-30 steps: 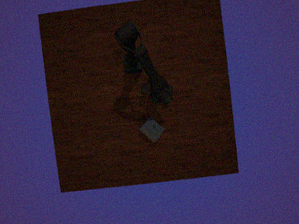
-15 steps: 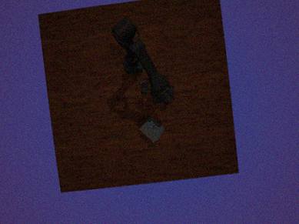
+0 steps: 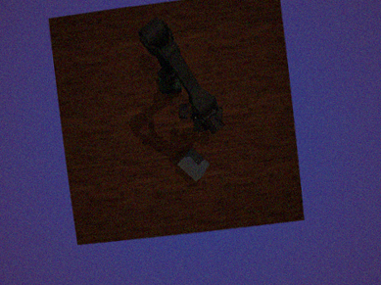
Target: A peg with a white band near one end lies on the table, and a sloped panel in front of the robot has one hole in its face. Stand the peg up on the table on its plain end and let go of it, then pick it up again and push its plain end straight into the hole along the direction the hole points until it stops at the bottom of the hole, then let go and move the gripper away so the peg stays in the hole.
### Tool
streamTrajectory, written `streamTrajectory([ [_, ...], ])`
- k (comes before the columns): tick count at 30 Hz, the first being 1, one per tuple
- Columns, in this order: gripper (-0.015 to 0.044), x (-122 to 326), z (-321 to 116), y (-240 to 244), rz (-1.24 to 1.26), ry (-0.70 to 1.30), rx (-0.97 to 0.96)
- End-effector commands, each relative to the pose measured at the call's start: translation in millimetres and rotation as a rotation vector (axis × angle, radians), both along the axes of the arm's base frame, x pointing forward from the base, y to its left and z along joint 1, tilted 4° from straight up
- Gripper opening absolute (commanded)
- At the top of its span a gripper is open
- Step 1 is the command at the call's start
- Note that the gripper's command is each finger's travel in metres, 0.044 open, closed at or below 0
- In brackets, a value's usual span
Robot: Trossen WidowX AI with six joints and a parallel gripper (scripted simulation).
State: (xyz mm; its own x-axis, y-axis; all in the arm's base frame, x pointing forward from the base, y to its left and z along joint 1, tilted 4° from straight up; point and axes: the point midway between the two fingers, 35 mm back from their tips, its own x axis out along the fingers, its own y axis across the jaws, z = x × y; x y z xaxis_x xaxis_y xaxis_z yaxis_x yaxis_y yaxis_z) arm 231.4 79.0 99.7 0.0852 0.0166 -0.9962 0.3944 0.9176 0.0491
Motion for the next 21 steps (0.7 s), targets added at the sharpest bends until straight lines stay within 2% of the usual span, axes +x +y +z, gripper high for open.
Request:
streamTrajectory([
  [1, 0.0000, 3.9, 3.3, -0.9, 0.020, -0.009, -0.021],
  [21, 0.0000, 30.9, 7.4, -4.2, 0.161, -0.047, -0.181],
])
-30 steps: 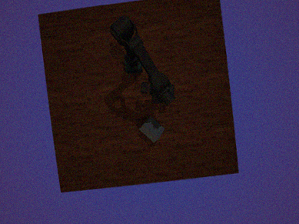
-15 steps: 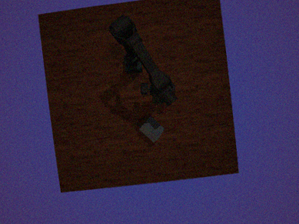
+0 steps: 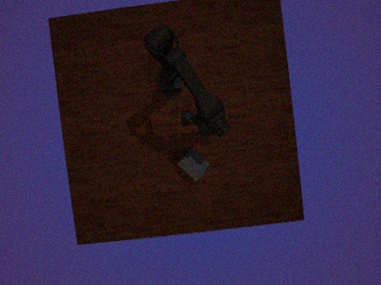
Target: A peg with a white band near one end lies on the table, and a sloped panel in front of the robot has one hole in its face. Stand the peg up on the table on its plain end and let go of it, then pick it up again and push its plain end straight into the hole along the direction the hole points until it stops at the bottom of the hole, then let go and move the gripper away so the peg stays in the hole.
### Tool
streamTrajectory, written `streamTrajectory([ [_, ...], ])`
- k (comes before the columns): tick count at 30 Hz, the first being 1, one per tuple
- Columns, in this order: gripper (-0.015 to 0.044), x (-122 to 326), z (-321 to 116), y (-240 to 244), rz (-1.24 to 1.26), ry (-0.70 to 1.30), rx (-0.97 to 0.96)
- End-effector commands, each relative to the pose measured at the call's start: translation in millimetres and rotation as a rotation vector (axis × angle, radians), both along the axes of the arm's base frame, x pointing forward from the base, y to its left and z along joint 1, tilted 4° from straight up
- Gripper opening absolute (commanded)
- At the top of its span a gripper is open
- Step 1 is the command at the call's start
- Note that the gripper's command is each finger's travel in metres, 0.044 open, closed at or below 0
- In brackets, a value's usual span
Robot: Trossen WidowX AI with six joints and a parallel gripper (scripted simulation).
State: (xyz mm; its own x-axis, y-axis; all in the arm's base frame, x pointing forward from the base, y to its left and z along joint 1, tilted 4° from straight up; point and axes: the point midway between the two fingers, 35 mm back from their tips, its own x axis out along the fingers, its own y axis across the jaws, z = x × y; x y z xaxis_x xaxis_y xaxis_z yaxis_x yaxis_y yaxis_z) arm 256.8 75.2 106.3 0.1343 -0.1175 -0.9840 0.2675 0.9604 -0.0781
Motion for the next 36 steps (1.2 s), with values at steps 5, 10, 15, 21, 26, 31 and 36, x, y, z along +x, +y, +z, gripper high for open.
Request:
streamTrajectory([
  [5, 0.0000, 12.3, 2.0, -0.8, 0.061, -0.013, -0.072],
  [10, 0.0000, 19.2, 3.3, -1.0, 0.096, -0.020, -0.113],
  [15, 0.0000, 26.0, 4.6, -1.0, 0.131, -0.027, -0.154],
  [21, 0.0000, 34.2, 6.2, -0.8, 0.172, -0.034, -0.204],
  [26, 0.0000, 41.0, 7.7, -0.4, 0.206, -0.039, -0.245],
  [31, 0.0000, 47.7, 9.2, 0.3, 0.240, -0.044, -0.287],
  [36, 0.0000, 54.5, 10.7, 1.2, 0.274, -0.048, -0.330],
])
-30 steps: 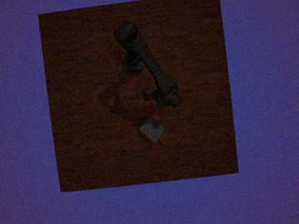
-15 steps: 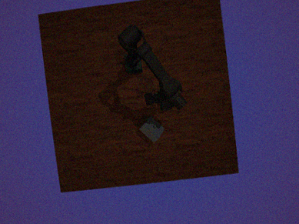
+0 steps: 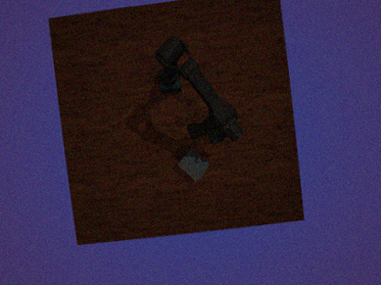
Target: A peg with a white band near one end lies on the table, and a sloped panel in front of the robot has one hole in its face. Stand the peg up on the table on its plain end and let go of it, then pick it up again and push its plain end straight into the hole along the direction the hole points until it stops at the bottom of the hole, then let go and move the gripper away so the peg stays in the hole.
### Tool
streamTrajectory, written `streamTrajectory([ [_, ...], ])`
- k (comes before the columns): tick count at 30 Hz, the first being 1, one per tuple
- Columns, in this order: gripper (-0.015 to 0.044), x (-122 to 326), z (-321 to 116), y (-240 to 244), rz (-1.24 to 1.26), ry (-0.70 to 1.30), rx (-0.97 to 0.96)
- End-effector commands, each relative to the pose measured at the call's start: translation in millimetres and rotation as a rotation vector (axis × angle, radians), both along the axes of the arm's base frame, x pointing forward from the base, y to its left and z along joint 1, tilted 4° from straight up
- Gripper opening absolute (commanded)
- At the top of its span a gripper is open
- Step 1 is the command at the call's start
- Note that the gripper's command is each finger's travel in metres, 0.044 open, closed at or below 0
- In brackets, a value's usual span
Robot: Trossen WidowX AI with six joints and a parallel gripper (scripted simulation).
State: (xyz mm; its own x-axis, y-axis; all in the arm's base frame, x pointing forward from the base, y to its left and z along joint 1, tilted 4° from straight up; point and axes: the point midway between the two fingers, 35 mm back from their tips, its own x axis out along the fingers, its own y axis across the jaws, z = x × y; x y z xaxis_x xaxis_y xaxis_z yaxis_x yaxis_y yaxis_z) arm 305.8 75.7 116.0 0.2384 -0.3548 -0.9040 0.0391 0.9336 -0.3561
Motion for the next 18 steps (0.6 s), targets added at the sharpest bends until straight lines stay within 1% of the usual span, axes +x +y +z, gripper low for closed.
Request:
streamTrajectory([
  [1, 0.0000, 6.8, 1.4, 0.8, 0.031, -0.003, -0.041],
  [18, 0.0000, 29.1, 6.9, 5.6, 0.141, -0.014, -0.188],
])
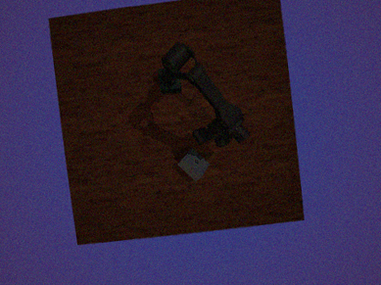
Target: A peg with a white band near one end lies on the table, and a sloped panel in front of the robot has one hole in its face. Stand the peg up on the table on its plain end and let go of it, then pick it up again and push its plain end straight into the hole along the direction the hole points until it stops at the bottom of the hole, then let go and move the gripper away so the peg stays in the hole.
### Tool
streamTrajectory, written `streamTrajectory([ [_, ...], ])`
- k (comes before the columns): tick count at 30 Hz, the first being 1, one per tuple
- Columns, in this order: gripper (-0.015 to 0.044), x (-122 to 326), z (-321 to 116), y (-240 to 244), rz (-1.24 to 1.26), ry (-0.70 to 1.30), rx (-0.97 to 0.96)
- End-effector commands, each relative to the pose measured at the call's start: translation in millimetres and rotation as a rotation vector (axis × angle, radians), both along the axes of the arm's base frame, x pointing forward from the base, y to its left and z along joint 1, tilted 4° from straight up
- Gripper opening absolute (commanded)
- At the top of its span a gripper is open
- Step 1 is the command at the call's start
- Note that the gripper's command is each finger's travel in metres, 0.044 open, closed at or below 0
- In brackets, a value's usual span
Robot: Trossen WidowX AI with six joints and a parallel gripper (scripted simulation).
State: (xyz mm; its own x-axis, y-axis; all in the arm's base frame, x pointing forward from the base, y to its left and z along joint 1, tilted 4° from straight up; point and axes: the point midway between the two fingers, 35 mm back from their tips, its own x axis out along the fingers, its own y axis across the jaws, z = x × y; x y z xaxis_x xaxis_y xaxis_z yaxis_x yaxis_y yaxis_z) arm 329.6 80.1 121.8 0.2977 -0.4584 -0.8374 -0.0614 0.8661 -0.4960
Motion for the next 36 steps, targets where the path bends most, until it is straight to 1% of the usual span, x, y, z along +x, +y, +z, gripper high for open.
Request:
streamTrajectory([
  [1, 0.0000, 6.6, 1.4, 1.6, 0.029, -0.001, -0.042],
  [28, 0.0000, 39.6, 10.9, 15.1, 0.190, -0.008, -0.284],
  [36, 0.0000, 47.6, 5.4, 10.0, 0.202, -0.010, -0.301],
])
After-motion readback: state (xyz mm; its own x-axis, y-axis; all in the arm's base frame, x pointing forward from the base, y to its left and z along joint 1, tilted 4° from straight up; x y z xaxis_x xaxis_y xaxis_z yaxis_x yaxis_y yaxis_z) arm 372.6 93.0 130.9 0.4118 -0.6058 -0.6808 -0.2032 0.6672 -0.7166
